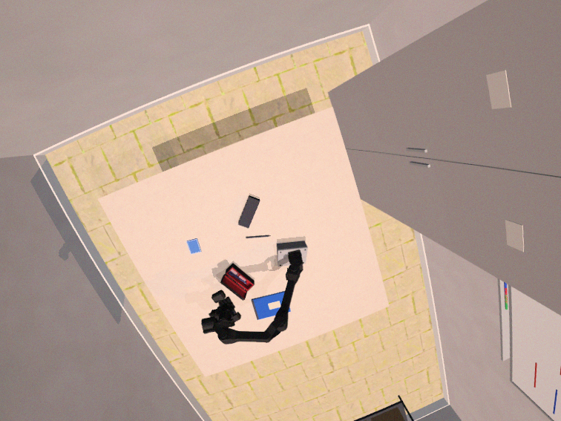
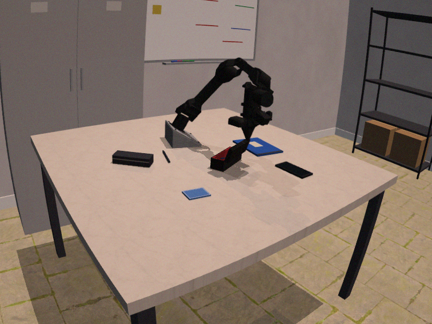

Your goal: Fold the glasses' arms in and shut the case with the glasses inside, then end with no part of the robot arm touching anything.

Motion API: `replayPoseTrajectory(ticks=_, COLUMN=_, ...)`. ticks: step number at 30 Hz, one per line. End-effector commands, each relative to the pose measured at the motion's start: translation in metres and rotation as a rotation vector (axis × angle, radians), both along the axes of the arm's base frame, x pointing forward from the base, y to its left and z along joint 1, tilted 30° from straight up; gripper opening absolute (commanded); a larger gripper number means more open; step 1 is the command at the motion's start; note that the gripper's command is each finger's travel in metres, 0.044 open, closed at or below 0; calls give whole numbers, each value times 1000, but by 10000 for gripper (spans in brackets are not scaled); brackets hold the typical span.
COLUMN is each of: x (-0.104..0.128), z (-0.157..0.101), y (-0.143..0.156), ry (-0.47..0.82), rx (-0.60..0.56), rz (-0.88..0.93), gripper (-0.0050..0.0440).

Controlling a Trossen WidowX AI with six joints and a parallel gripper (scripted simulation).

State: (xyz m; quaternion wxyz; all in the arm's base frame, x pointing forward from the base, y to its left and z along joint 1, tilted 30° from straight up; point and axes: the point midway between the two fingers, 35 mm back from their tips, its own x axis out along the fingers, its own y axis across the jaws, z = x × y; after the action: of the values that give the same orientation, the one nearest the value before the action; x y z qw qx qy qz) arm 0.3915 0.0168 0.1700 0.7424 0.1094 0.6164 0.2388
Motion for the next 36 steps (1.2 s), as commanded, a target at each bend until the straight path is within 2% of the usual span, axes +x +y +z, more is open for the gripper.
replayPoseTrajectory(ticks=1, x=3, z=2, y=2, ry=-57, rx=-14, rz=99, gripper=0)
replayPoseTrajectory(ticks=6, x=5, z=4, y=5, ry=-131, rx=-32, rz=228, gripper=0)
replayPoseTrajectory(ticks=14, x=7, z=-3, y=9, ry=-134, rx=-33, rz=233, gripper=0)
replayPoseTrajectory(ticks=17, x=11, z=-32, y=26, ry=-134, rx=-33, rz=233, gripper=0)
replayPoseTrajectory(ticks=19, x=11, z=-39, y=30, ry=-134, rx=-33, rz=233, gripper=0)
replayPoseTrajectory(ticks=36, x=4, z=-40, y=26, ry=-134, rx=-33, rz=233, gripper=0)
